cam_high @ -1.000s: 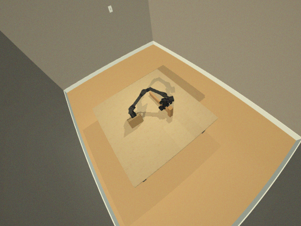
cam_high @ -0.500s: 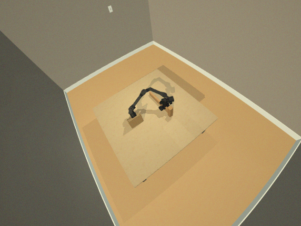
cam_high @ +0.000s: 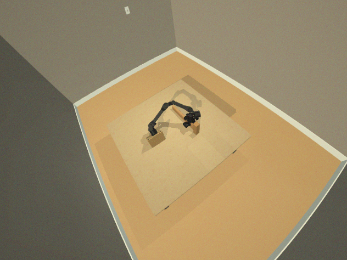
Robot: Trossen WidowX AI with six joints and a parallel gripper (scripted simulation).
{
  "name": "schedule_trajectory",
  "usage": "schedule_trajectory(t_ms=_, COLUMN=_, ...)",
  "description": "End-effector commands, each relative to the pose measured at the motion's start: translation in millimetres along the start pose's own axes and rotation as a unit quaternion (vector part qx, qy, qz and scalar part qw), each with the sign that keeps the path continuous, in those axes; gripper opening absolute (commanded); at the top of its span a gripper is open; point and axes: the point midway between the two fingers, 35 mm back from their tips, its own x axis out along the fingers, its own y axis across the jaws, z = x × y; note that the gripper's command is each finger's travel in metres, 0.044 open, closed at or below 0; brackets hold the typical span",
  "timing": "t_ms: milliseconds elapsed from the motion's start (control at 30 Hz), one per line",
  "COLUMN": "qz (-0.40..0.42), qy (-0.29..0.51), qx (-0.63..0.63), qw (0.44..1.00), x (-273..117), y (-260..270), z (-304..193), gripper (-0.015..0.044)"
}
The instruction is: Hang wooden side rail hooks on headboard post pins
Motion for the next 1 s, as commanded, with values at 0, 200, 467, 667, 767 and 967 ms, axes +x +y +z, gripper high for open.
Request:
schedule_trajectory(t_ms=0, qz=-0.001, qy=0.003, qx=0.002, qw=1.000, x=-0.4, y=0.1, z=-1.8, gripper=0.0000)
schedule_trajectory(t_ms=200, qz=-0.001, qy=0.003, qx=0.002, qw=1.000, x=0.6, y=0.1, z=-1.8, gripper=0.0000)
schedule_trajectory(t_ms=467, qz=-0.001, qy=0.003, qx=0.002, qw=1.000, x=2.0, y=0.1, z=-1.8, gripper=0.0000)
schedule_trajectory(t_ms=667, qz=-0.001, qy=0.003, qx=0.002, qw=1.000, x=3.0, y=0.1, z=-1.8, gripper=0.0000)
schedule_trajectory(t_ms=767, qz=-0.001, qy=0.003, qx=0.002, qw=1.000, x=3.5, y=0.1, z=-1.8, gripper=0.0000)
schedule_trajectory(t_ms=967, qz=-0.001, qy=0.003, qx=0.002, qw=1.000, x=4.3, y=0.1, z=-1.8, gripper=0.0000)
